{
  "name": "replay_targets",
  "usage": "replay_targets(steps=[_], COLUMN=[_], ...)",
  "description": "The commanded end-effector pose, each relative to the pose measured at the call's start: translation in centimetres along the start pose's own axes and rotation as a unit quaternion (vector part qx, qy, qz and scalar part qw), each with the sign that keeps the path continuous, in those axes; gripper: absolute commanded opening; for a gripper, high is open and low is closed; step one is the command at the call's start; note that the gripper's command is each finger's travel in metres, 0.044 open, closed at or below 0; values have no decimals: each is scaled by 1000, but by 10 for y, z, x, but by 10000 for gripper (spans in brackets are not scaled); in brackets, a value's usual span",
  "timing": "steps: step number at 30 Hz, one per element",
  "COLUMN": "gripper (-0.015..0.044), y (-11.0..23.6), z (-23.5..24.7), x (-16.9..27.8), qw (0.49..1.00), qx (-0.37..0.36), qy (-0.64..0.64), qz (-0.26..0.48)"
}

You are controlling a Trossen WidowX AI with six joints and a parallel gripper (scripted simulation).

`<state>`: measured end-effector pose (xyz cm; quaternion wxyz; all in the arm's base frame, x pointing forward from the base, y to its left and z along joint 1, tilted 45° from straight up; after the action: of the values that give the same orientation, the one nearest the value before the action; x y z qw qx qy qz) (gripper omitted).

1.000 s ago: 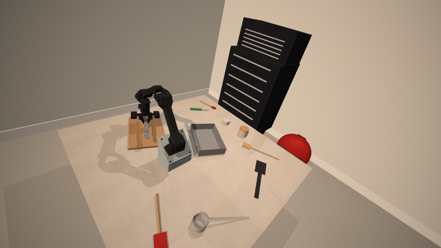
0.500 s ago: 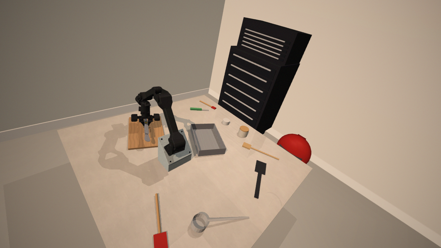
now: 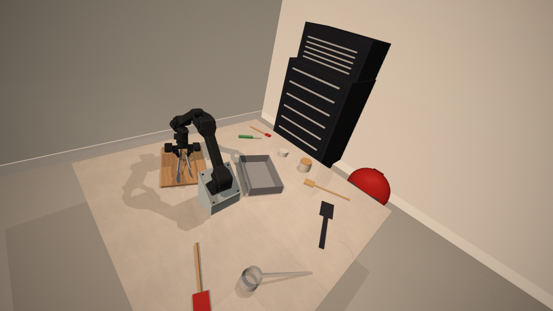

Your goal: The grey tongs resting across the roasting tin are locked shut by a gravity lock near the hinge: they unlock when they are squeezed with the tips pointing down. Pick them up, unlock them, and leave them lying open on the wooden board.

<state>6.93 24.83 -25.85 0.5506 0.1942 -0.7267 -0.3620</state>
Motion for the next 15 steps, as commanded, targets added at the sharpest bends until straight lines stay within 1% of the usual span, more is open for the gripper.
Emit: replay_targets(steps=[1,6,7,11,15], gripper=[296,428,440,440,440], y=[0,0,0,2,19], z=[0,0,0,-2,-18], x=[0,0,0,0,0], qw=[1000,1000,1000,1000,1000], qx=[0,0,0,0,-2], qy=[0,0,0,0,-2], qz=[0,0,0,-1,-3])
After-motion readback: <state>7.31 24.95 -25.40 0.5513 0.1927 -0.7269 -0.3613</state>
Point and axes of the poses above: the point midway between the two fingers, 35 mm back from their tips, its own y axis back along the fingers, its own z axis across the jaws, x = y × z, the point moved 3 cm from there along y, back along the fingers, and after that the axes turned 13 degrees about y, right-handed, at the moved point
